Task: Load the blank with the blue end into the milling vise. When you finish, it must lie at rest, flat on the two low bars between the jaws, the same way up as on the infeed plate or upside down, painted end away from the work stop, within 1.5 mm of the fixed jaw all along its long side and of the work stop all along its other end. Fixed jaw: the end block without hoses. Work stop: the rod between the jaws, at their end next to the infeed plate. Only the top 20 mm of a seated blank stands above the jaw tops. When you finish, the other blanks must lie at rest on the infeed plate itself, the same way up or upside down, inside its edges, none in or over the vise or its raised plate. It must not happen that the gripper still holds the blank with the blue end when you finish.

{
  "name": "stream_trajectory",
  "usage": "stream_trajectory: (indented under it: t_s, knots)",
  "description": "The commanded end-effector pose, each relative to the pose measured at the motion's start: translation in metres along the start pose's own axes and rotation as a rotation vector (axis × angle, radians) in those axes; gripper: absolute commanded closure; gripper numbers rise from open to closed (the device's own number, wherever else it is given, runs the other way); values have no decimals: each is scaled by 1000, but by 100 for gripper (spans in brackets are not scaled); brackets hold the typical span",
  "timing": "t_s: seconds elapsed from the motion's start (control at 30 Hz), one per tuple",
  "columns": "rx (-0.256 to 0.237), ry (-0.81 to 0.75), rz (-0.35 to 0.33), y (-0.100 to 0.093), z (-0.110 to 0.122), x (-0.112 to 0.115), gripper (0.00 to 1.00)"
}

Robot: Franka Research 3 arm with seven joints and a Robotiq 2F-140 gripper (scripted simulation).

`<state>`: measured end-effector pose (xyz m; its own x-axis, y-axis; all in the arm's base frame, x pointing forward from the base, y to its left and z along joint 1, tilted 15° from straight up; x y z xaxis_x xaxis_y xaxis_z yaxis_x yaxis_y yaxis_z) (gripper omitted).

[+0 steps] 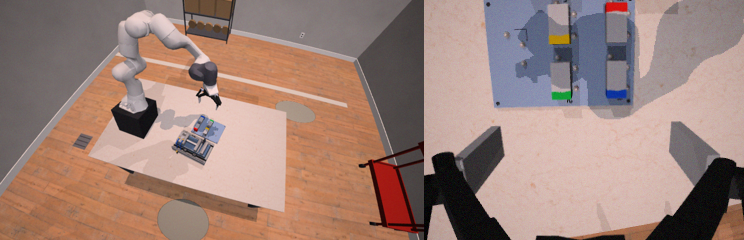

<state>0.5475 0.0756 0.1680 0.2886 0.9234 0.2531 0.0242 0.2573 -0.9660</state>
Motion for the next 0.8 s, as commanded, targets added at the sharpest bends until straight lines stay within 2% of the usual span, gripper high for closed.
stream_trajectory:
  t_s: [0.0,0.77]
  knots:
    - [0,10,2,-1,-1,-4,0]
    - [0,10,2,0,-1,-7,0]
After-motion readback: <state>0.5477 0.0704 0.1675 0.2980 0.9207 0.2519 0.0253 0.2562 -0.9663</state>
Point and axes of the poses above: the point where the finger pads meet when closed, its own y axis out along the fingers, its own z axis across the jaws, x = y × z, the point moved 7 cm from there along -y, back along the fingers, and after that the axes turned 5 degrees about y, right-handed, at the moved point
